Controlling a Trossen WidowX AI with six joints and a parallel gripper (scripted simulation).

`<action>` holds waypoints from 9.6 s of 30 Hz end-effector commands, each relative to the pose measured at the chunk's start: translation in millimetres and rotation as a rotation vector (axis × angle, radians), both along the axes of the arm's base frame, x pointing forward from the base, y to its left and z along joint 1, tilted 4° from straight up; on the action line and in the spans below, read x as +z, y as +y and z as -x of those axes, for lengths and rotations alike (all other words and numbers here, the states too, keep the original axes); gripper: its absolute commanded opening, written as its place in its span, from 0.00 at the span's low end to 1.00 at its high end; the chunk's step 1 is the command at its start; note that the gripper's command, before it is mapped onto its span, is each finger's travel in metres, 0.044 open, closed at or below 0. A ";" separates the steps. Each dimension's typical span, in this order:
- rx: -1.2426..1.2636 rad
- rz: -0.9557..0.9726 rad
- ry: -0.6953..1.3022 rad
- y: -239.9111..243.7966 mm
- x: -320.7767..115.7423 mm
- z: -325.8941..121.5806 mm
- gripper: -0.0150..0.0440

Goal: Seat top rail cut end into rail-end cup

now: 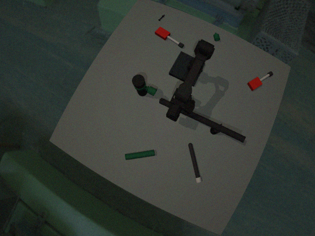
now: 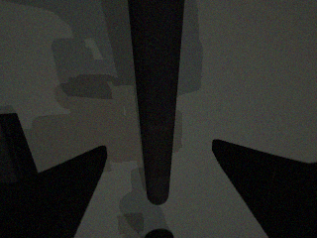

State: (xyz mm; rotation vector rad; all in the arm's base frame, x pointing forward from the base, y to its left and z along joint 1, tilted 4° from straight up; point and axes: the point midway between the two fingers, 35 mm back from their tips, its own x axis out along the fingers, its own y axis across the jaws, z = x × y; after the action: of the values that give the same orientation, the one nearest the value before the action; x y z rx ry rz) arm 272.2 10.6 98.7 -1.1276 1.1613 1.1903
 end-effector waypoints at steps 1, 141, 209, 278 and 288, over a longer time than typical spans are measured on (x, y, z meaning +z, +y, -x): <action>-0.004 0.002 0.008 0.2 -8.5 0.7 1.00; 0.008 0.271 0.036 -29.7 27.3 1.2 0.25; 0.009 0.272 0.038 -30.4 30.8 1.1 0.25; 0.009 0.262 0.040 -56.4 29.1 2.5 0.25; 0.009 0.263 0.040 -62.3 28.8 3.0 0.25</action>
State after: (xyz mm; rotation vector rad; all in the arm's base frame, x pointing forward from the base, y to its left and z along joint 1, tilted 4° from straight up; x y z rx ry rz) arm 269.5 -45.6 126.6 -1.3007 1.3641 1.1029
